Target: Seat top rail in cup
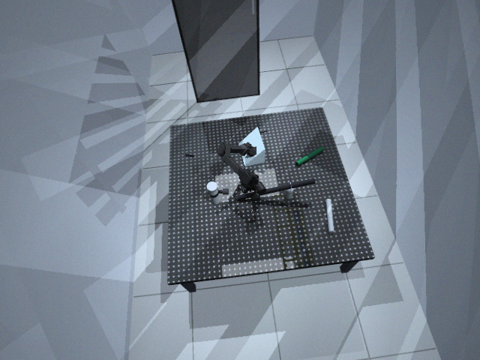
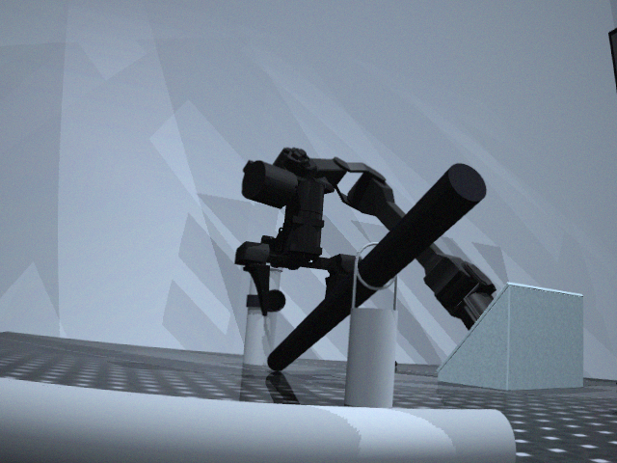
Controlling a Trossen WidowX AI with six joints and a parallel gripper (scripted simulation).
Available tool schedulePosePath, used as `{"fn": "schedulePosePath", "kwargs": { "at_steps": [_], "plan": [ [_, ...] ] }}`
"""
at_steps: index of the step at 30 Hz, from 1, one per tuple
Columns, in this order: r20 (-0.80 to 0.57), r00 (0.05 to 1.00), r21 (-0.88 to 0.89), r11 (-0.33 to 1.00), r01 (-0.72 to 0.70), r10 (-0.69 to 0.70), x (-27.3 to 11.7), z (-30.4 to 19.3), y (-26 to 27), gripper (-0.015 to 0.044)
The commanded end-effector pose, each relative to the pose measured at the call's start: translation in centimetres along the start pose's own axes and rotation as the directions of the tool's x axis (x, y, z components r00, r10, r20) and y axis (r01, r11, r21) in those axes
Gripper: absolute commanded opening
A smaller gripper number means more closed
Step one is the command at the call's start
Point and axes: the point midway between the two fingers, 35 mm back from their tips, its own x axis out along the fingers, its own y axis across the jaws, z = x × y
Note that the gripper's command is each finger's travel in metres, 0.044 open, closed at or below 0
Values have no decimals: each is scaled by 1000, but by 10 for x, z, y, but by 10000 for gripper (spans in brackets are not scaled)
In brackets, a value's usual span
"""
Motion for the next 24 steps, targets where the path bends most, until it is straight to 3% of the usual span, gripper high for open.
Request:
{"fn": "schedulePosePath", "kwargs": {
  "at_steps": [1,24],
  "plan": [
    [6,1000,-7,1000,0,0,8,0,-1,440],
    [7,1000,-7,1000,-1,1,45,1,-1,440]
  ]
}}
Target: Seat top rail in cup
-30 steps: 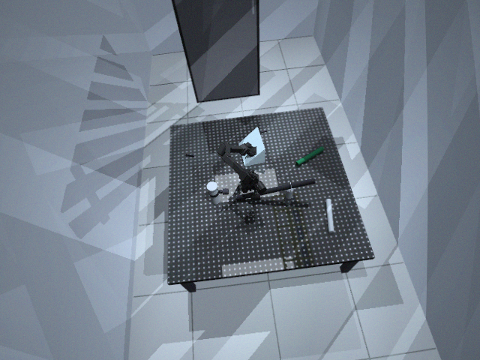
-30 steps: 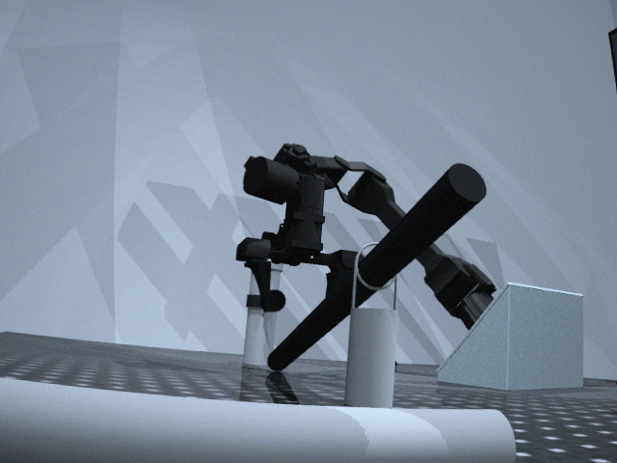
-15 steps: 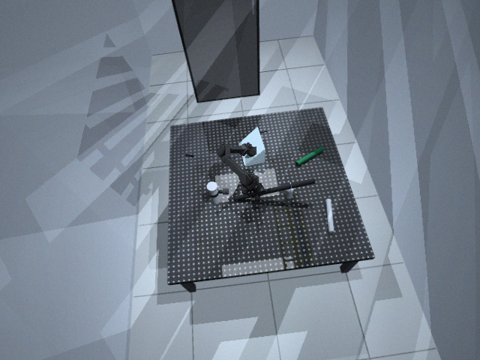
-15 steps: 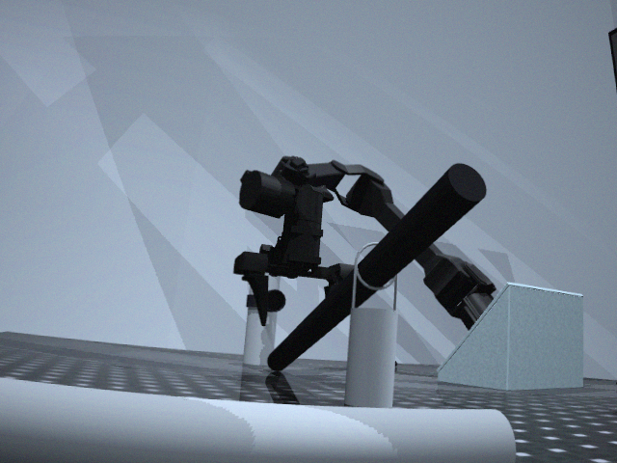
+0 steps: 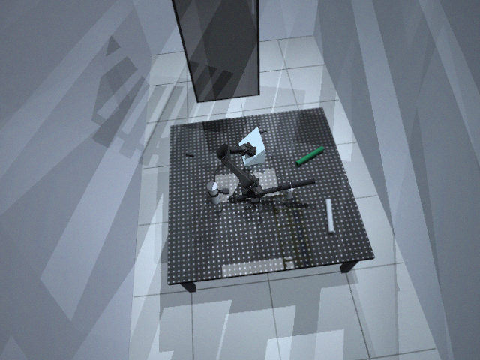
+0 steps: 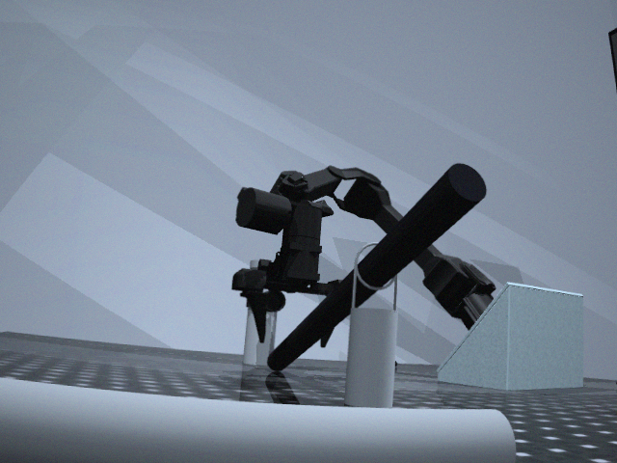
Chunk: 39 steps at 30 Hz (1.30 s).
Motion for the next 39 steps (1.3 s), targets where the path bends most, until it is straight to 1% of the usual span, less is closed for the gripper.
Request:
{"fn": "schedulePosePath", "kwargs": {
  "at_steps": [1,8,15,35,39],
  "plan": [
    [7,1000,-8,1000,0,0,8,0,-2,440],
    [8,1000,-7,1000,0,0,17,1,-2,440],
    [8,1000,-7,1000,0,0,17,1,-2,256],
    [8,1000,-7,1000,0,0,17,1,-2,123],
    [8,1000,-7,1000,0,0,12,1,-3,18]
  ]
}}
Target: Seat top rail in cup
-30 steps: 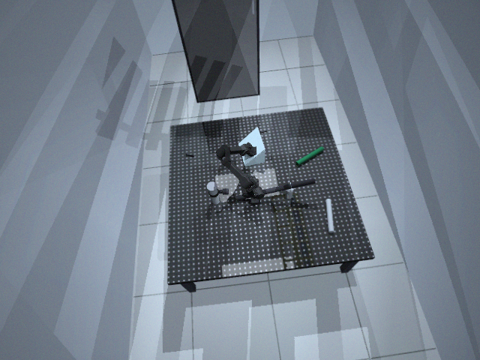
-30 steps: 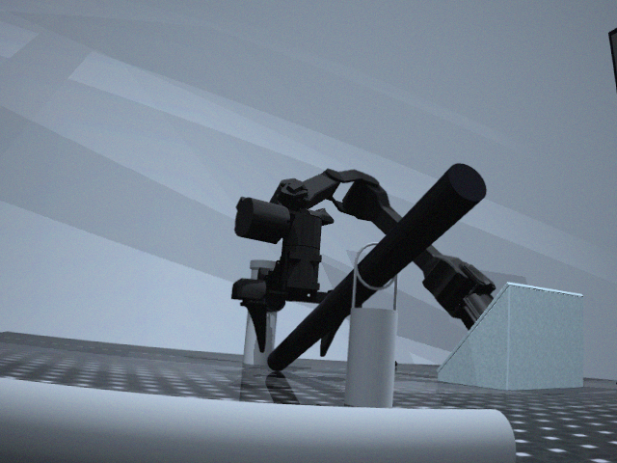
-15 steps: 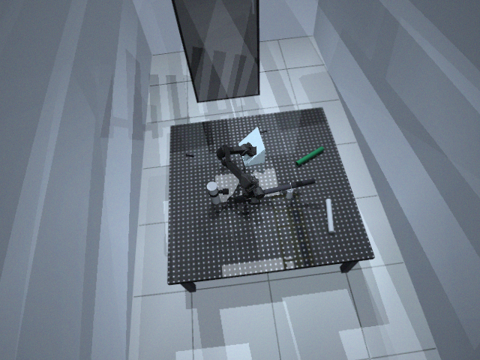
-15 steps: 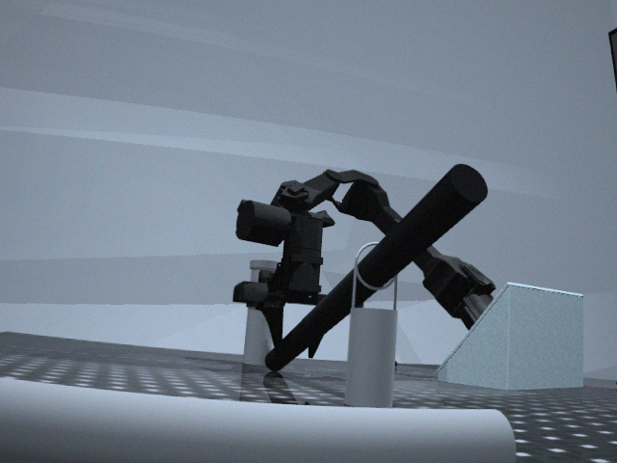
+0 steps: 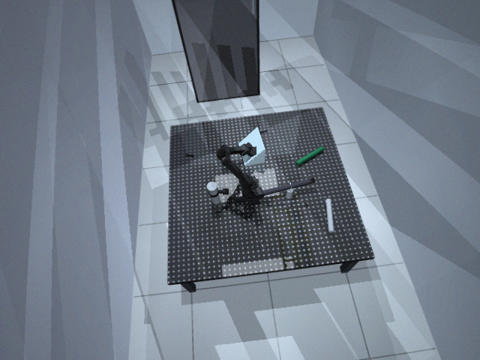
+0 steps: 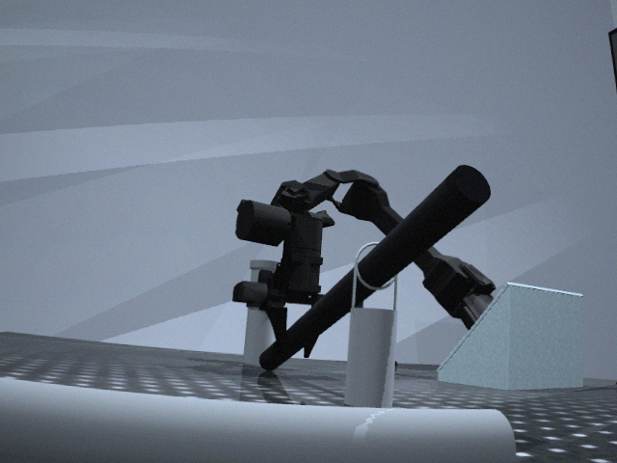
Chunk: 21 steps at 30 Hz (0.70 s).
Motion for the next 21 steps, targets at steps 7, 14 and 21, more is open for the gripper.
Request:
{"fn": "schedulePosePath", "kwargs": {
  "at_steps": [7,14,21],
  "plan": [
    [49,999,9,1000,11,-12,-15,3,-3,0],
    [148,989,22,1000,22,-25,-38,10,-7,0],
    [249,968,29,1000,4,-11,-64,19,-8,0]
  ]
}}
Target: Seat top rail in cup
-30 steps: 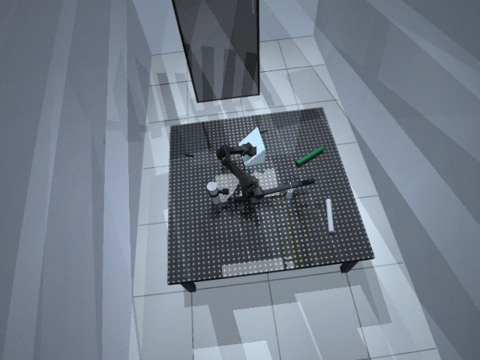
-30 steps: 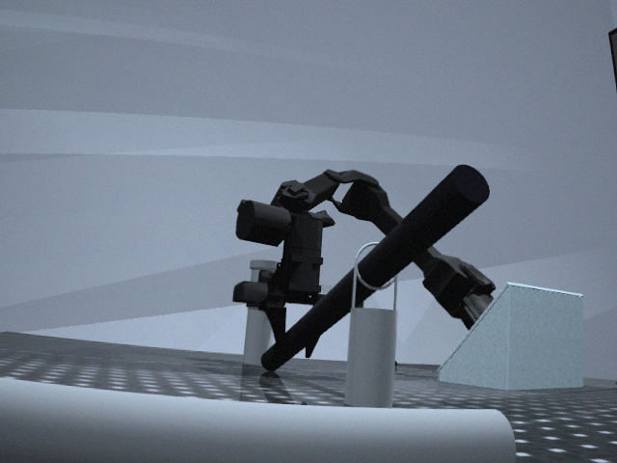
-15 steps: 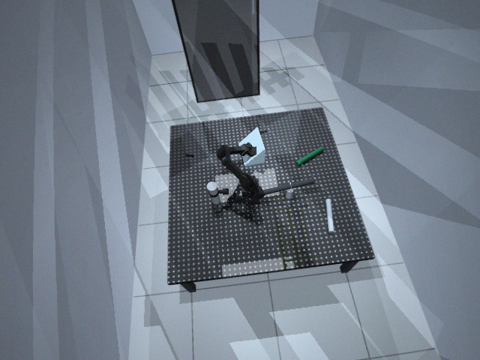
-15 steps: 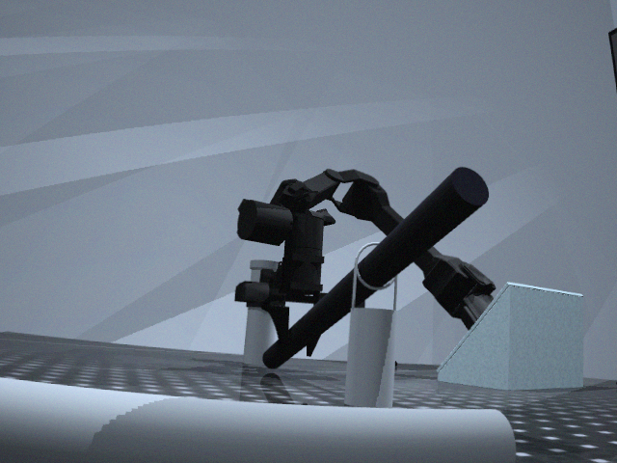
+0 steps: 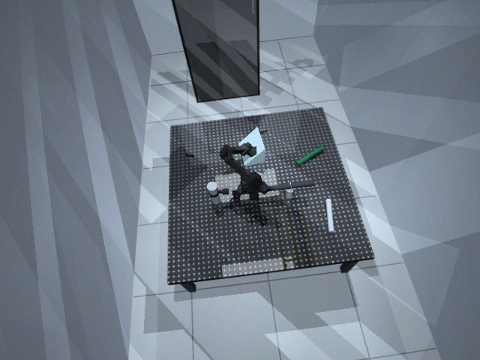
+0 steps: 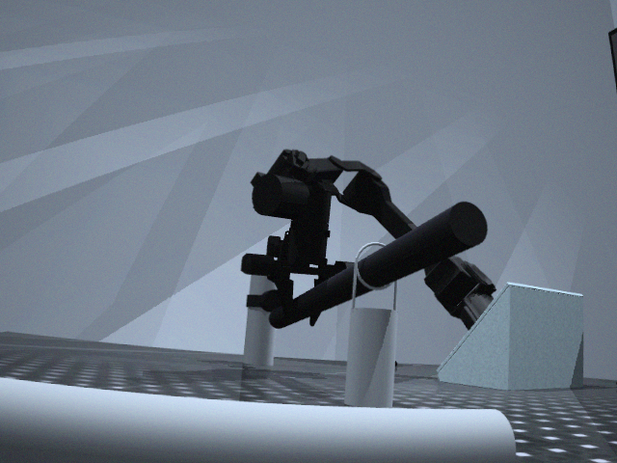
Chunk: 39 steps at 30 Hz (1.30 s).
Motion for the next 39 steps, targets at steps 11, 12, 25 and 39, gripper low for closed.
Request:
{"fn": "schedulePosePath", "kwargs": {
  "at_steps": [11,12,25,39],
  "plan": [
    [65,998,3,1000,-21,21,-17,9,0,0],
    [61,998,4,1000,-17,16,-15,8,0,0],
    [61,998,4,1000,-17,16,-18,9,1,0],
    [61,998,4,1000,-17,16,-26,12,5,0]
  ]
}}
